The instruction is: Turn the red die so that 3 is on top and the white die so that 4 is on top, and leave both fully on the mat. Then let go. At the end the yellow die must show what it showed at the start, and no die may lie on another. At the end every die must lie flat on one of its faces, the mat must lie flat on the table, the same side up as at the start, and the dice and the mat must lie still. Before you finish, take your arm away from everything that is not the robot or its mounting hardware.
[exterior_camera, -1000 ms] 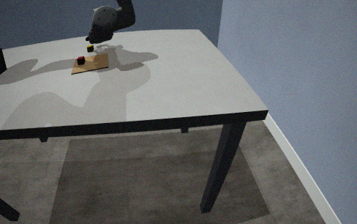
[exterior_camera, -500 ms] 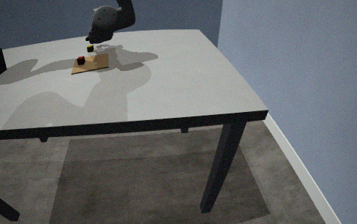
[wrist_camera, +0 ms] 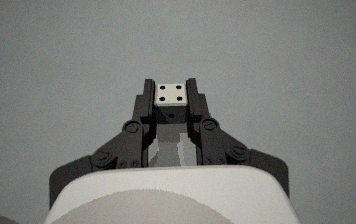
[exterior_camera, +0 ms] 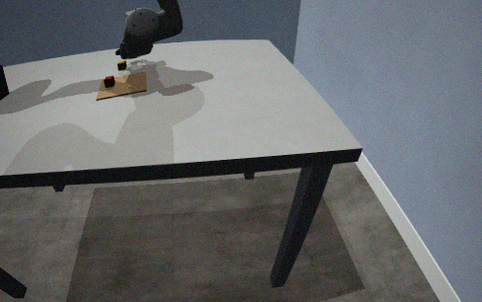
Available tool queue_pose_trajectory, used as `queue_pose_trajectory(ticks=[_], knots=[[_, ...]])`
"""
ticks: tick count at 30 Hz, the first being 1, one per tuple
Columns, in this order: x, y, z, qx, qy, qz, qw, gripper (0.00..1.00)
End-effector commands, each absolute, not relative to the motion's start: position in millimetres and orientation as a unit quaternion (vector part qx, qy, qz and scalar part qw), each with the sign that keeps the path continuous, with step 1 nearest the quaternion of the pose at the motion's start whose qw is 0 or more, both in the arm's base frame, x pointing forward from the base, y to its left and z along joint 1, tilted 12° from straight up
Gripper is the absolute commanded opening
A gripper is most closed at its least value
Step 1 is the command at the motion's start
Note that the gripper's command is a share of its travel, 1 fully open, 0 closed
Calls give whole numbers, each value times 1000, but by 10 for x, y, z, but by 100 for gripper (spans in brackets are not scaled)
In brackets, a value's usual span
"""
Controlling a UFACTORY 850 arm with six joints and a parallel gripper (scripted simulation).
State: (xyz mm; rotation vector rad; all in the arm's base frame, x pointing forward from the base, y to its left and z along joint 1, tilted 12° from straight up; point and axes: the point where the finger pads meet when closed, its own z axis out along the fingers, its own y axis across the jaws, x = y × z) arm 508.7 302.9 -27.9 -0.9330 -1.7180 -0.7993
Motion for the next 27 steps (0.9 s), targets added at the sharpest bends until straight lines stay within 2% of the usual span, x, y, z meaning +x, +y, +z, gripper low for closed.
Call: queue_pose_trajectory(ticks=[1, 27], knots=[[5096, 3029, -272, -384, -708, -330, 492, 21], [5095, 3052, -381, -384, -708, -330, 492, 21]])
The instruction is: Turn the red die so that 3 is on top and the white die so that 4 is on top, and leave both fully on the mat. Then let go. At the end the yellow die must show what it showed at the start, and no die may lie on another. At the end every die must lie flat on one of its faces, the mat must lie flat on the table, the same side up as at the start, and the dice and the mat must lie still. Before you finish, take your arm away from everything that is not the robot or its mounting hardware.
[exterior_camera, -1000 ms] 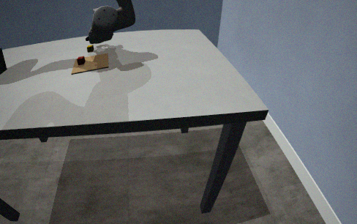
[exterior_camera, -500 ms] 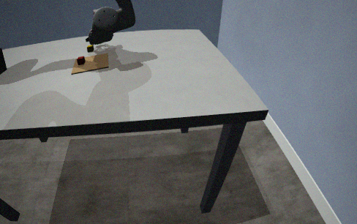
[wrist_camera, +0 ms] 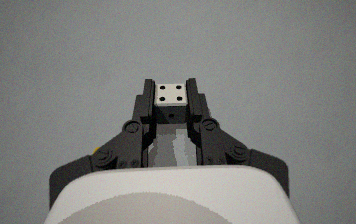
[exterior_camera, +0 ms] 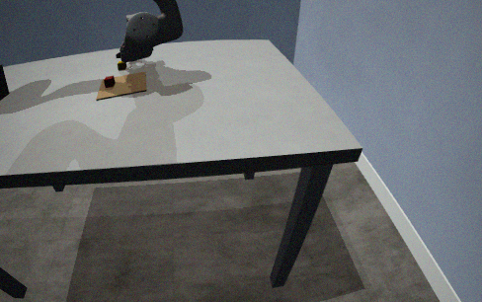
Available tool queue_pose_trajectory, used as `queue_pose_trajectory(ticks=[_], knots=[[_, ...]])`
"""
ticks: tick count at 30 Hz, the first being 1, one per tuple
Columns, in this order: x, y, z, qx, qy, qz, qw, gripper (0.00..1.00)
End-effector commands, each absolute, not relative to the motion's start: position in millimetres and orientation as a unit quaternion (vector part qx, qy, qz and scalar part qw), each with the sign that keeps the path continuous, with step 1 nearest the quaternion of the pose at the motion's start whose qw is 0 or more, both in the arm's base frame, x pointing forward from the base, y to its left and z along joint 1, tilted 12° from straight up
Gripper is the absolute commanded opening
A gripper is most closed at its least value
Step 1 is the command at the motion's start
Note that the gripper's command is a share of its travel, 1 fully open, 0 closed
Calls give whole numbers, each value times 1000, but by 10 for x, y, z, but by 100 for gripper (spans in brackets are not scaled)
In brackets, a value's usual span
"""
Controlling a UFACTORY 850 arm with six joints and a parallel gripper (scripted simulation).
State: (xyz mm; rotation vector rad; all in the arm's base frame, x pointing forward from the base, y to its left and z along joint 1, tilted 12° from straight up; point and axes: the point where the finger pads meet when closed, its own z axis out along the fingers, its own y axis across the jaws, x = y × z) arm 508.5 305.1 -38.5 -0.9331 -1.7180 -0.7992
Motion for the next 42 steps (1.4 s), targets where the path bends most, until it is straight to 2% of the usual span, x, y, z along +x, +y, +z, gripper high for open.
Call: queue_pose_trajectory(ticks=[1, 35, 36, 40, 41, 42], knots=[[5095, 3052, -381, -384, -708, -330, 492, 21], [5095, 3052, -381, -384, -708, -330, 492, 21], [5095, 3052, -381, -384, -708, -330, 492, 25], [5095, 3052, -381, -384, -708, -330, 492, 25], [5095, 3052, -381, -384, -708, -330, 492, 29], [5095, 3052, -381, -384, -708, -330, 492, 29]])
